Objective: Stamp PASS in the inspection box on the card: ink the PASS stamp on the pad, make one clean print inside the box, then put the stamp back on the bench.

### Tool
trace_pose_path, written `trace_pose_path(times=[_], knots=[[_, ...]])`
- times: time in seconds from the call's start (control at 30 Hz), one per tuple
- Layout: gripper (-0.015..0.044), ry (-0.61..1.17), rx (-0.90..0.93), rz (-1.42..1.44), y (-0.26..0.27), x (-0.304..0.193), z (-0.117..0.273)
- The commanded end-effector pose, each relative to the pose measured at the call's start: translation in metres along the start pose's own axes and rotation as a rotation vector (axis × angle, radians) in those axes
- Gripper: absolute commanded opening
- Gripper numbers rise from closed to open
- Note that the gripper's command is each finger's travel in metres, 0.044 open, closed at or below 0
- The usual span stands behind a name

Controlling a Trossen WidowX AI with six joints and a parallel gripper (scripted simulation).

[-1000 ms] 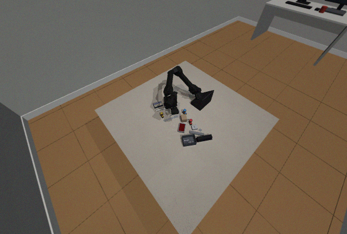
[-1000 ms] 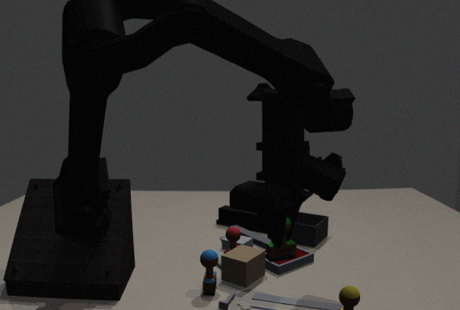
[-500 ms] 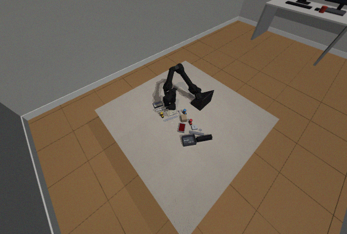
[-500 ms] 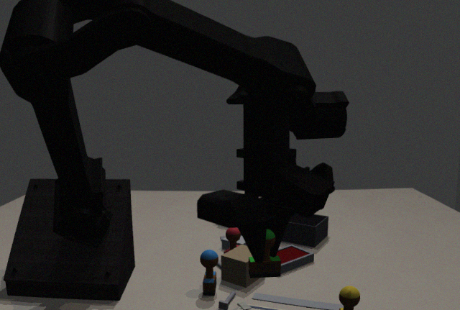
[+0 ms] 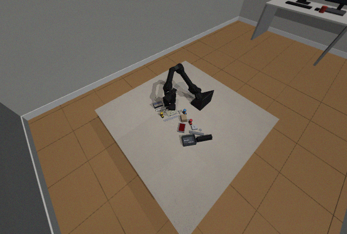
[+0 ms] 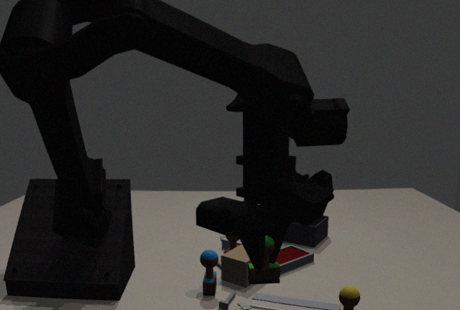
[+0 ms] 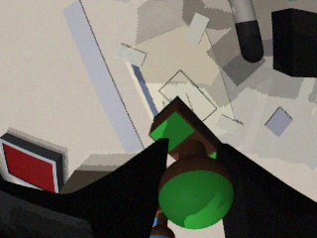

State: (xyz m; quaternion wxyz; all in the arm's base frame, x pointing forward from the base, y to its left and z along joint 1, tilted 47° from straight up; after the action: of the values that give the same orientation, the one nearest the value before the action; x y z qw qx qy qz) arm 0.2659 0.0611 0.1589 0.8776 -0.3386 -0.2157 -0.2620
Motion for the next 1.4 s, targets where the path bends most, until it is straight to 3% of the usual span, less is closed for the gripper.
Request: trace_pose_path(times=[0.0,1.37], knots=[[0.0,-0.004,-0.002,0.003,0.0,0.0,-0.003],[0.0,-0.004,0.0,0.005,0.001,0.0,-0.031]])
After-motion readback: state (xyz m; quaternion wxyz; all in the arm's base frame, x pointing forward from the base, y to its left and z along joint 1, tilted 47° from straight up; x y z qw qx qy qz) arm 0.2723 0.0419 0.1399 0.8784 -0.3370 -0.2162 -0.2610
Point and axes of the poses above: the point midway between the two fingers, 35 mm back from their tips, its own z axis back along the fingers, its own y axis across the jaws, x = y × z, the point moved 8 cm from there along z, back along the fingers
